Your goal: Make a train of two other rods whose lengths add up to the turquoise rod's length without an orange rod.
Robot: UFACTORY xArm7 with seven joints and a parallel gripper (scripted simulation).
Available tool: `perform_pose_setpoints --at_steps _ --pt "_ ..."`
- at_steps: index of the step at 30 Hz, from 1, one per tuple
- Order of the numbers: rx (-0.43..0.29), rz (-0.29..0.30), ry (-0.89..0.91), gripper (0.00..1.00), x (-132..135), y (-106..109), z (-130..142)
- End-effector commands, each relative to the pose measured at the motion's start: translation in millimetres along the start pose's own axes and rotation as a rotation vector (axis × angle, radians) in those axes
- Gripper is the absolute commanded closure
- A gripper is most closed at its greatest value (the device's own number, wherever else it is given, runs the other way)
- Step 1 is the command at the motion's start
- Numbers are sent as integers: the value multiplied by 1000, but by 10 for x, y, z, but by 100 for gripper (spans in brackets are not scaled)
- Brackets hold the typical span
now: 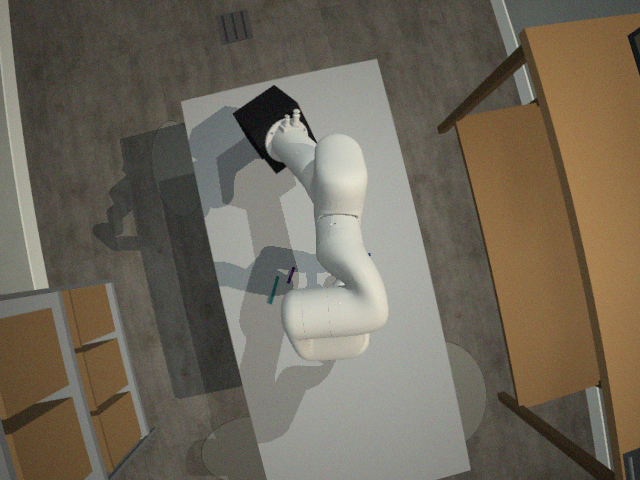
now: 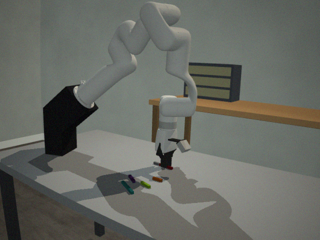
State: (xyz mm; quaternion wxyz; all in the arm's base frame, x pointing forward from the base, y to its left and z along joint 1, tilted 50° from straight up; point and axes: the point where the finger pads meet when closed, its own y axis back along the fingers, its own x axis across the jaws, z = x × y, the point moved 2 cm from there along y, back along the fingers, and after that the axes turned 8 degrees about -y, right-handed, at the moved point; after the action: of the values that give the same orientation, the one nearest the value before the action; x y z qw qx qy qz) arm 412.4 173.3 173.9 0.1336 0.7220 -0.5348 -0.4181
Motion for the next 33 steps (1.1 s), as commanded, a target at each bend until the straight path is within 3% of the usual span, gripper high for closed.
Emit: perform_pose_setpoints --at_steps 1,7,19,33 --pt "0 0 0 76 0 58 -3" --pt "0 0 0 76 0 166 -3" --pt "0 0 0 76 0 640 -3" --pt "0 0 0 76 0 881 -2"
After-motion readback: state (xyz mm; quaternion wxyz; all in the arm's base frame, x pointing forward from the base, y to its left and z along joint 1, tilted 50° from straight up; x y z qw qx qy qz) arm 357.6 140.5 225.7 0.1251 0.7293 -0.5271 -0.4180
